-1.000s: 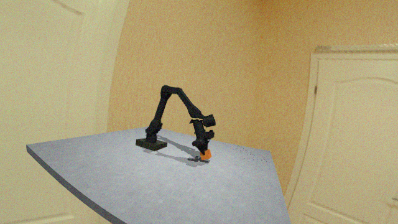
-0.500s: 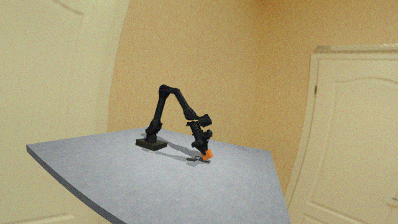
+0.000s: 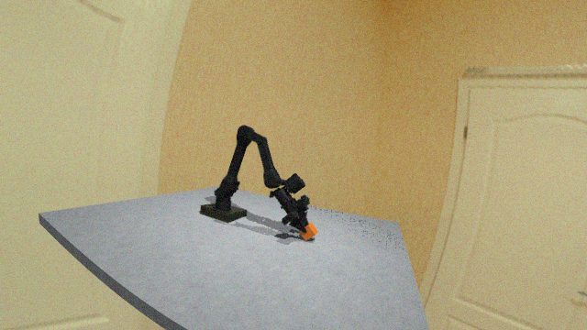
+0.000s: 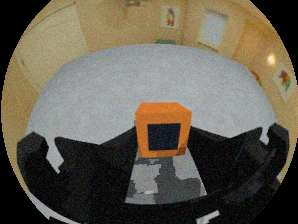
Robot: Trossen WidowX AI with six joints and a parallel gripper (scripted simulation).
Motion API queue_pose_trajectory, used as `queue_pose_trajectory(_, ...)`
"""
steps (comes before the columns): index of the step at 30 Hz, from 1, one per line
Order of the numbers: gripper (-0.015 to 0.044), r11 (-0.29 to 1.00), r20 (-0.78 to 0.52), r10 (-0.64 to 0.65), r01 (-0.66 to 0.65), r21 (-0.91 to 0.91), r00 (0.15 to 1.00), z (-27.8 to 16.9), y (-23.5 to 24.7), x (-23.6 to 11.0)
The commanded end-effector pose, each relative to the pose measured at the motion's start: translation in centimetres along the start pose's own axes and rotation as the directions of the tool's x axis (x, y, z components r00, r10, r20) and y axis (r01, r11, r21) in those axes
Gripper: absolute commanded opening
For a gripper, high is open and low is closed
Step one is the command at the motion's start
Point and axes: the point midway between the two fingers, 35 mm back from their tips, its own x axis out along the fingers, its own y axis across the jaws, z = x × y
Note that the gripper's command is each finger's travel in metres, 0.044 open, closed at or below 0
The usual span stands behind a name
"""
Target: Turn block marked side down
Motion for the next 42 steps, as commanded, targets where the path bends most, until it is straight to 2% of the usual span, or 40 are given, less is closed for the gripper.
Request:
queue_pose_trajectory(1,0.0000,1.000,0.055,-0.006,0.006,0.004,0.998,-0.7,0.0,0.2)
queue_pose_trajectory(13,0.0000,1.000,0.230,-0.005,0.003,0.012,0.973,-1.5,0.0,-0.8)
queue_pose_trajectory(33,0.0000,1.000,0.262,-0.005,0.002,0.012,0.965,-1.4,0.0,-1.1)
queue_pose_trajectory(42,0.0236,1.000,0.262,-0.005,0.002,0.012,0.965,-1.4,0.0,-1.1)
